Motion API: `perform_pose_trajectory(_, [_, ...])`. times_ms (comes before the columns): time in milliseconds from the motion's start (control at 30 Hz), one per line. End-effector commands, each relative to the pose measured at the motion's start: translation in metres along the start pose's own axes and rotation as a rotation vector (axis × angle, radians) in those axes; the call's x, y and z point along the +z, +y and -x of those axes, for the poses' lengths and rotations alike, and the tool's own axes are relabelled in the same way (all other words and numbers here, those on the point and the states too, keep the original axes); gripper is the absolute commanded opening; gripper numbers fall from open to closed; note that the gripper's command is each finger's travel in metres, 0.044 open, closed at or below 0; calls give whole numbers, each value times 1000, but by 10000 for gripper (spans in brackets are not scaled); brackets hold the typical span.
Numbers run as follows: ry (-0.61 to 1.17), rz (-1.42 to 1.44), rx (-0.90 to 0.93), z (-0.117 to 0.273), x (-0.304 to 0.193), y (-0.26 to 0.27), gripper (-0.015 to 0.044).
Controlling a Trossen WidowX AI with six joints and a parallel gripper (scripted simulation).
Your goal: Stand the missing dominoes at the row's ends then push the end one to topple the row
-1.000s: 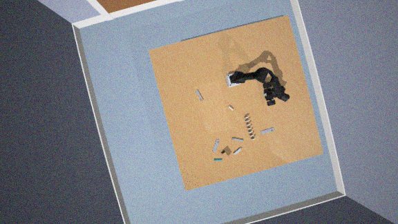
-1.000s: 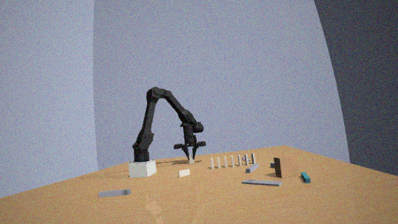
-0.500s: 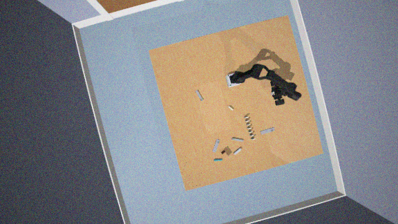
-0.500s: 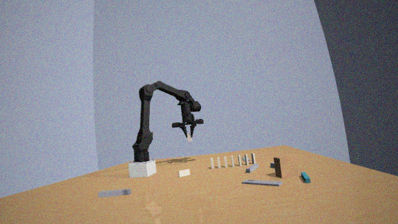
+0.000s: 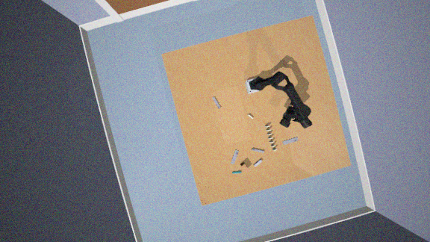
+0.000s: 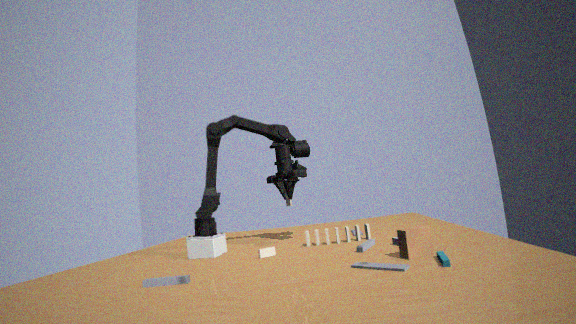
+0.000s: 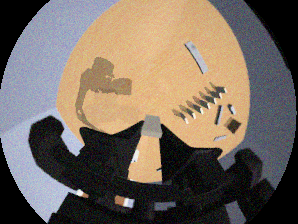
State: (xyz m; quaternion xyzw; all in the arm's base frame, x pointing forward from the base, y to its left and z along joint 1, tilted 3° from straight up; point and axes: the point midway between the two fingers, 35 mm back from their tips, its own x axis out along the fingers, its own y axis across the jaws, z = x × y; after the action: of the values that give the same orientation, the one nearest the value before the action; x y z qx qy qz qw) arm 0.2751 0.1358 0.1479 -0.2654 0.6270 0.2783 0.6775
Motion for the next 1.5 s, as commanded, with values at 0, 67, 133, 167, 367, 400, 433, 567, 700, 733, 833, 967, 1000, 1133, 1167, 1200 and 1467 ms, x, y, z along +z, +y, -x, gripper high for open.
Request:
perform_pose_trajectory(0, [1, -391, 2, 0, -23, -53, 107])
perform_pose_trajectory(67, [-1, -580, 2, 1, -37, -76, 107])
perform_pose_trajectory(133, [-3, -745, 2, 1, -51, -96, 107])
perform_pose_trajectory(167, [-4, -788, 3, 1, -55, -101, 107])
perform_pose_trajectory(367, [-4, -803, 3, 1, -56, -102, 107])
perform_pose_trajectory(400, [-4, -803, 3, 1, -56, -102, 107])
perform_pose_trajectory(433, [-4, -803, 3, 1, -56, -102, 107])
perform_pose_trajectory(567, [-4, -803, 3, -2, -55, -103, 107])
perform_pose_trajectory(700, [-5, -803, 3, -24, -52, -106, 107])
perform_pose_trajectory(733, [-5, -803, 3, -30, -52, -106, 107])
perform_pose_trajectory(833, [-5, -803, 3, -47, -50, -107, 107])
perform_pose_trajectory(967, [-5, -803, 3, -69, -50, -107, 107])
perform_pose_trajectory(1000, [-5, -803, 3, -75, -50, -107, 107])
perform_pose_trajectory(1133, [-5, -803, 3, -97, -51, -106, 107])
perform_pose_trajectory(1167, [-5, -803, 3, -102, -51, -106, 107])
perform_pose_trajectory(1200, [-4, -803, 3, -107, -52, -105, 107])
perform_pose_trajectory(1467, [-4, -803, 3, -131, -56, -102, 107])
